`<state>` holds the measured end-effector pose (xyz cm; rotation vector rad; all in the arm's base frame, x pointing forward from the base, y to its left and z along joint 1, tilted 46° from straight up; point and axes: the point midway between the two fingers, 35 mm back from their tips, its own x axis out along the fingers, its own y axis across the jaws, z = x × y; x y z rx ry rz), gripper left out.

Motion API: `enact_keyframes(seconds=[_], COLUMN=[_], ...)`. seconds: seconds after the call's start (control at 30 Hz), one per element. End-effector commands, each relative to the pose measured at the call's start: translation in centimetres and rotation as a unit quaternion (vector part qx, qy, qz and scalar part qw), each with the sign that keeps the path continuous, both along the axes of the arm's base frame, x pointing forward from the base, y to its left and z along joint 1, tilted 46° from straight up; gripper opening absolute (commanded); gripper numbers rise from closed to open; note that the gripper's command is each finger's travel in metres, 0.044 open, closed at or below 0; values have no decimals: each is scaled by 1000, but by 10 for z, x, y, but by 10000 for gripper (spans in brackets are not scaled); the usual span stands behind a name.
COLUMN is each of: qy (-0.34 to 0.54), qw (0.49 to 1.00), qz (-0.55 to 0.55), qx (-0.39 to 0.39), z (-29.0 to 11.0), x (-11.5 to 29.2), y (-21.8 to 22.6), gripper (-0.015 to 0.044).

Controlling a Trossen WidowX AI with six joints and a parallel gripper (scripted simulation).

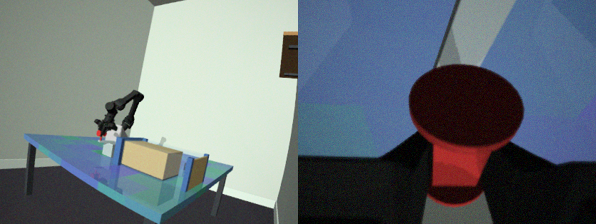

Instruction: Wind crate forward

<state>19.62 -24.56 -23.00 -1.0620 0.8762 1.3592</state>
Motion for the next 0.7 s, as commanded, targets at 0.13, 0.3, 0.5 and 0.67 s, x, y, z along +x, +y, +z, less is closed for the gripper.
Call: enact_keyframes(seconds=[0.13,0.3,0.5,0.67], qy=[-12,-13,-13,-13], qw=[1000,1000,1000,1000], qz=[-1,-1,-1,-1], qx=[4,4,4,5], z=[0,1,2,3], x=[17,22,29,35], y=[2,3,3,4], gripper=[0,0,0,0])
